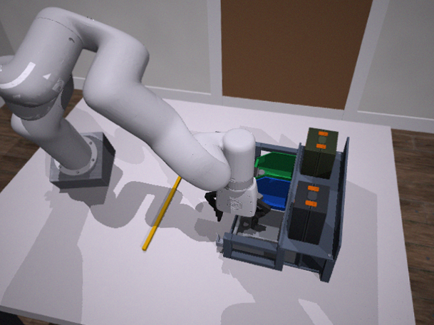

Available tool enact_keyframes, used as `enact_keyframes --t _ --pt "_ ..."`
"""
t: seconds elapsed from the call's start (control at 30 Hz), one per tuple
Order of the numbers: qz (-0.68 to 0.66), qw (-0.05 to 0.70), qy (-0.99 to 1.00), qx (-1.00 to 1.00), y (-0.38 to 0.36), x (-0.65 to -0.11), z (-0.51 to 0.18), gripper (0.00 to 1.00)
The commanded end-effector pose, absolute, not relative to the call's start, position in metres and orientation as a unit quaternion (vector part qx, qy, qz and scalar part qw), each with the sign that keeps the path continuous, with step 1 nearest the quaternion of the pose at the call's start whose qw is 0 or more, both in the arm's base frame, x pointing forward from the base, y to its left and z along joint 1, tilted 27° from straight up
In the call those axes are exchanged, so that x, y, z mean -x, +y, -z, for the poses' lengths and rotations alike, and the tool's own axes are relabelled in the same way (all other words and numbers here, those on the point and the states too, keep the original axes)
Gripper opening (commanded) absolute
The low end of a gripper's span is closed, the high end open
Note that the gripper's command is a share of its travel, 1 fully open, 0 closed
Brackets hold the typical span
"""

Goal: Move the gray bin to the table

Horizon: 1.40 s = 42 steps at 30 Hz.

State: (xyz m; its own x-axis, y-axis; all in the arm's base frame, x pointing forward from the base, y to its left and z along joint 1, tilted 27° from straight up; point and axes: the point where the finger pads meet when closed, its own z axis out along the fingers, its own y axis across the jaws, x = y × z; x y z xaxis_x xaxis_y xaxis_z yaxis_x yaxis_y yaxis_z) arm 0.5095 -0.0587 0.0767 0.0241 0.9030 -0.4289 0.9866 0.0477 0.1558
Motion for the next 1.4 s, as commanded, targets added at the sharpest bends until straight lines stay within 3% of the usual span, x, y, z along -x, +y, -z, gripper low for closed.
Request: enact_keyframes --t 0.0,1.37 --pt "0.097 0.215 0.692 -0.683 -0.06 -0.511 -0.075 1.0" --pt "0.097 0.215 0.692 -0.683 -0.069 -0.515 -0.055 1.0"
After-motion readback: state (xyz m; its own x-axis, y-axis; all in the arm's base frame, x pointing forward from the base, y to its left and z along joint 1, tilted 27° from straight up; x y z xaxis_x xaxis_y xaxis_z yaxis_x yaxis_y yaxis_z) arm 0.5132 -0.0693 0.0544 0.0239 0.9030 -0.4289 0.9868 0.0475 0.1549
